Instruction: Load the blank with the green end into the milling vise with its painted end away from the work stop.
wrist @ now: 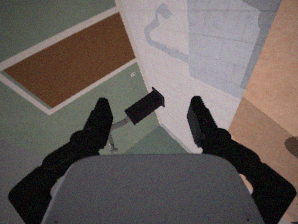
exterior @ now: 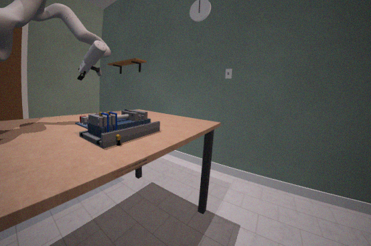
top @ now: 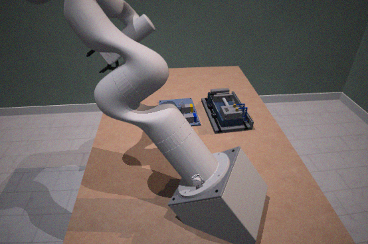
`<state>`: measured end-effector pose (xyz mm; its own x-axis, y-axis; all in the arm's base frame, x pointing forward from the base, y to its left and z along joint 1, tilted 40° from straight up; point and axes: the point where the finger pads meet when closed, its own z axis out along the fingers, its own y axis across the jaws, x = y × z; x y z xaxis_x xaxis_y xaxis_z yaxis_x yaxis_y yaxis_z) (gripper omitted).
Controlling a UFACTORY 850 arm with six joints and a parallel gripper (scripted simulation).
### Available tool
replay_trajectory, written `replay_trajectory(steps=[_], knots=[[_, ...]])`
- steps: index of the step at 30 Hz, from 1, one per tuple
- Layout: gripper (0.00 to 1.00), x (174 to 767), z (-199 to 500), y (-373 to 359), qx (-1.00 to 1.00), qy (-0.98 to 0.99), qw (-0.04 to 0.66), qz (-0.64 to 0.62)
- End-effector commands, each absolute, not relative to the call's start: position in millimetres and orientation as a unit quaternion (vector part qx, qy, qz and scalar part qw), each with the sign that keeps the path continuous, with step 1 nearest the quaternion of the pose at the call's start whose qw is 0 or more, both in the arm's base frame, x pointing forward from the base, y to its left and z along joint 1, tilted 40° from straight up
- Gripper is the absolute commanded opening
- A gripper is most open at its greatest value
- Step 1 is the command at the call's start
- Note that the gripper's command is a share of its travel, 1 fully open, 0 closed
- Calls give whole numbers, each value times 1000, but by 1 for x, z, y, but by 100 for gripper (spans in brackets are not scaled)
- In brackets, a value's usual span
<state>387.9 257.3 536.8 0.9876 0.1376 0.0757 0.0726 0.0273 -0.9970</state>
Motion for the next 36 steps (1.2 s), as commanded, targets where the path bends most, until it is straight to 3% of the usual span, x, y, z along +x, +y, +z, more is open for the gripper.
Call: replay_trajectory(steps=[1,17,18,36], knots=[[100,388,537,257,-697,-76,713,22],[100,388,537,257,-697,-76,713,22],[40,388,537,257,-697,-76,713,22],[40,388,537,257,-697,-76,713,22]])
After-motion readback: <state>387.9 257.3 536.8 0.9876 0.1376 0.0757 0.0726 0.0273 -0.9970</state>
